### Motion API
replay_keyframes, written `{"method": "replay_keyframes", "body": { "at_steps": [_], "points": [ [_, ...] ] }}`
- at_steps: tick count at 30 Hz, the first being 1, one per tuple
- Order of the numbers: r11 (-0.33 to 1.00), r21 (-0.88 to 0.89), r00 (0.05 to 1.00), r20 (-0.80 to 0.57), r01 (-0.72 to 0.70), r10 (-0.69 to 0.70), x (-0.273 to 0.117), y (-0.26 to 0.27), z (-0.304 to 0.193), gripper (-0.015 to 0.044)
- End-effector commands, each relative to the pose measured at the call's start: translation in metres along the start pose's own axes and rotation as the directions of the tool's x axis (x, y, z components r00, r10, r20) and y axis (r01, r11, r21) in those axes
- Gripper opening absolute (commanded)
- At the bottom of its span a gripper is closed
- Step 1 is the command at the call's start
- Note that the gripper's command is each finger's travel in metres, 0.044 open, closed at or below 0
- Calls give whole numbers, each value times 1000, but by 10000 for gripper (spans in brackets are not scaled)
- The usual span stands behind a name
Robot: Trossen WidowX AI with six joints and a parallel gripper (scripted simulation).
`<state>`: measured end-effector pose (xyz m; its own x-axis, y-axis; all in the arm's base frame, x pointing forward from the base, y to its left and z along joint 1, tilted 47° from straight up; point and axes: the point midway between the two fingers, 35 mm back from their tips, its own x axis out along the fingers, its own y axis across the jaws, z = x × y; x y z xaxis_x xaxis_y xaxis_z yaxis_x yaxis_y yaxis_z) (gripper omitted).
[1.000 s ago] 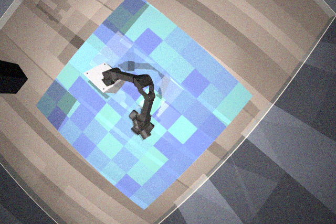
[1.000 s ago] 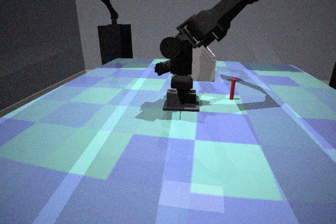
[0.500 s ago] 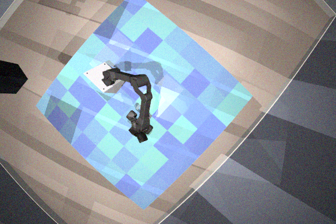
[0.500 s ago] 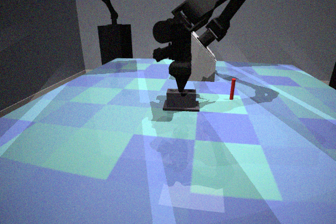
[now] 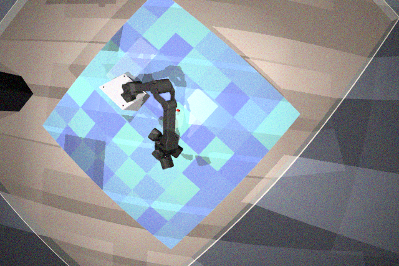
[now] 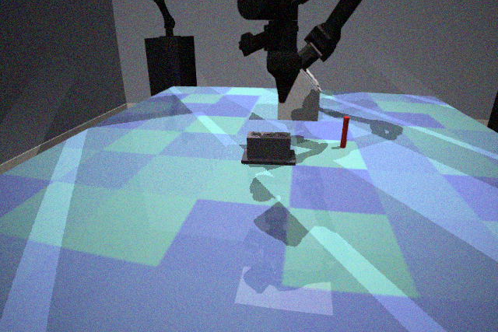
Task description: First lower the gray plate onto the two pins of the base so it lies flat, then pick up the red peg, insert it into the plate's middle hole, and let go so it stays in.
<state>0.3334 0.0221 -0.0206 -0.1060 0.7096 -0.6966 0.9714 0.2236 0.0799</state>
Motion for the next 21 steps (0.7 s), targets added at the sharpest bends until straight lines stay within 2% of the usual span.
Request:
{"method": "replay_keyframes", "body": {
  "at_steps": [1,11,18,21],
  "points": [
    [996,-88,1000,5,-8,8,-6,-4,-45,440],
    [950,-313,1000,-9,-8,6,-2,-62,-154,440],
    [945,-327,1000,-11,-8,5,1,-68,-168,440],
    [945,-327,1000,-12,-9,5,26,-68,-168,440]
  ]
}}
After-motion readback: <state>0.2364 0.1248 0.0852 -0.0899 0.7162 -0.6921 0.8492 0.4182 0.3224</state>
